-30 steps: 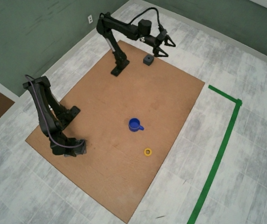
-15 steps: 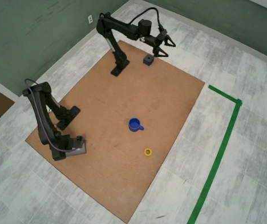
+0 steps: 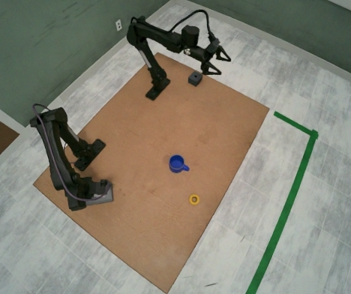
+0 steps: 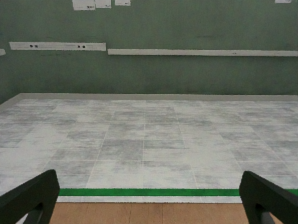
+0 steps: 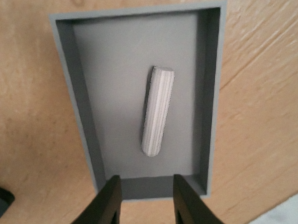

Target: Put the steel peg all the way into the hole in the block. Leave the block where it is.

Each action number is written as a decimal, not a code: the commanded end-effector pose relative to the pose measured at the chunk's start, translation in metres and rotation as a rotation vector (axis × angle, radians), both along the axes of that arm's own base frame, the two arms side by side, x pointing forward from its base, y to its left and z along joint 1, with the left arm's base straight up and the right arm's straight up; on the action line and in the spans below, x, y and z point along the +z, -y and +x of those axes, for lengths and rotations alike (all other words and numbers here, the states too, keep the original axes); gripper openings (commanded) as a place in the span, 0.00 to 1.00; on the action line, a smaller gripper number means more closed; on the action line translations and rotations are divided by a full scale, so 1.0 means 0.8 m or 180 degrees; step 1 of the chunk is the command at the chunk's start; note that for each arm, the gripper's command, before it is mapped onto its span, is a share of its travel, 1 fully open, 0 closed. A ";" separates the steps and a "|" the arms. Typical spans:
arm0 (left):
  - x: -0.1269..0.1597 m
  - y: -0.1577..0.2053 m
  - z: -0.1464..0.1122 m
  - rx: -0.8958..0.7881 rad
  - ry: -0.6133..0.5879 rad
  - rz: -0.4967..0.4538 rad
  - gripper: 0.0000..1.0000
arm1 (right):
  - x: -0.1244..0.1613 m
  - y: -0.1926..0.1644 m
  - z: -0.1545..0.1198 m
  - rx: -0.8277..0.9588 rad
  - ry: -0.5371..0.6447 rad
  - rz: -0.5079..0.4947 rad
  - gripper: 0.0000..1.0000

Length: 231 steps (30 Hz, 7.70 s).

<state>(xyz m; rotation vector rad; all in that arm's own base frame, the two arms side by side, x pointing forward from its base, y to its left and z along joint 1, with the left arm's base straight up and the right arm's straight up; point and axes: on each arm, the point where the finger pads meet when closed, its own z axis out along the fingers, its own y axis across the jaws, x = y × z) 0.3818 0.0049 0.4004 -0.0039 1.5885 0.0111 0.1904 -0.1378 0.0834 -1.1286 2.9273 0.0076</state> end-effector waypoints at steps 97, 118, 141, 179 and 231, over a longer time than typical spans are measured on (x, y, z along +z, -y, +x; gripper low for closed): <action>0.009 0.005 0.000 -0.0030 0.0056 -0.0015 1.00 | -0.036 0.017 -0.005 -0.0455 0.0031 -0.0057 0.00; 0.009 0.005 0.000 -0.0030 0.0056 -0.0015 1.00 | -0.042 0.017 -0.007 -0.0463 0.0016 -0.0036 0.00; 0.009 0.005 0.000 -0.0030 0.0056 -0.0015 1.00 | -0.042 0.017 -0.007 -0.0463 0.0016 -0.0036 0.00; 0.009 0.005 0.000 -0.0030 0.0056 -0.0015 1.00 | -0.038 0.018 -0.006 -0.0468 0.0013 -0.0030 0.00; 0.009 0.005 0.000 -0.0030 0.0056 -0.0015 1.00 | 0.045 -0.347 -0.019 0.1641 0.0892 0.0845 0.00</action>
